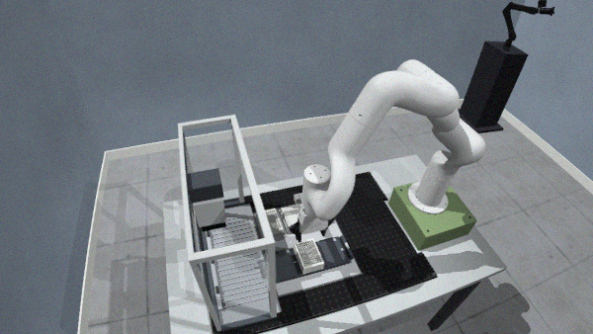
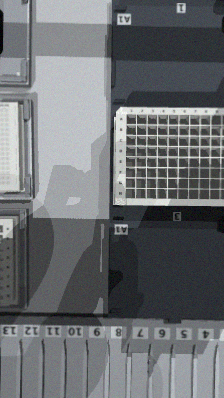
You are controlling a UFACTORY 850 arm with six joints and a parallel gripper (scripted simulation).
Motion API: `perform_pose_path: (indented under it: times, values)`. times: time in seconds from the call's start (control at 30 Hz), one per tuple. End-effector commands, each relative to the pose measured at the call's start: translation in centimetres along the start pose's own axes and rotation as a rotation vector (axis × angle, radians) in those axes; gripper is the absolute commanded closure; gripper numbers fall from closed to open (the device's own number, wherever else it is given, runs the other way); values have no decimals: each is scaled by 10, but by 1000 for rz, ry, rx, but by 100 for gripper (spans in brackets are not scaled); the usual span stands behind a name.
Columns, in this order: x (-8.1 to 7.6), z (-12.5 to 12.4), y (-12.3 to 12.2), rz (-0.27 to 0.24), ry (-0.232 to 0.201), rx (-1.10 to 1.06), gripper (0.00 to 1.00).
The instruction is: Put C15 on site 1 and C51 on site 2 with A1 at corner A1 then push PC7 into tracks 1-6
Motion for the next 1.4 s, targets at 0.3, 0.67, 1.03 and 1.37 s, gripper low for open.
perform_pose_path:
  times: [0.3, 0.67, 1.03, 1.37]
  values:
    - [-1, -1, 0, 0, 2, -167, 0]
    - [-1, -1, 0, 0, 2, -467, 0]
    - [-1, -1, 0, 0, 2, -833, 0]
    - [-1, -1, 0, 1, 2, -1100, 0]
Point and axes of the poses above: the point where the finger pads meet when closed, its own x axis out along the fingers, its own z axis across the jaws, y = z × x, the point moved 1 cm from there along -x, back along the fingers, and after that the axes turned 10 degrees about x, right-handed, at the moved point
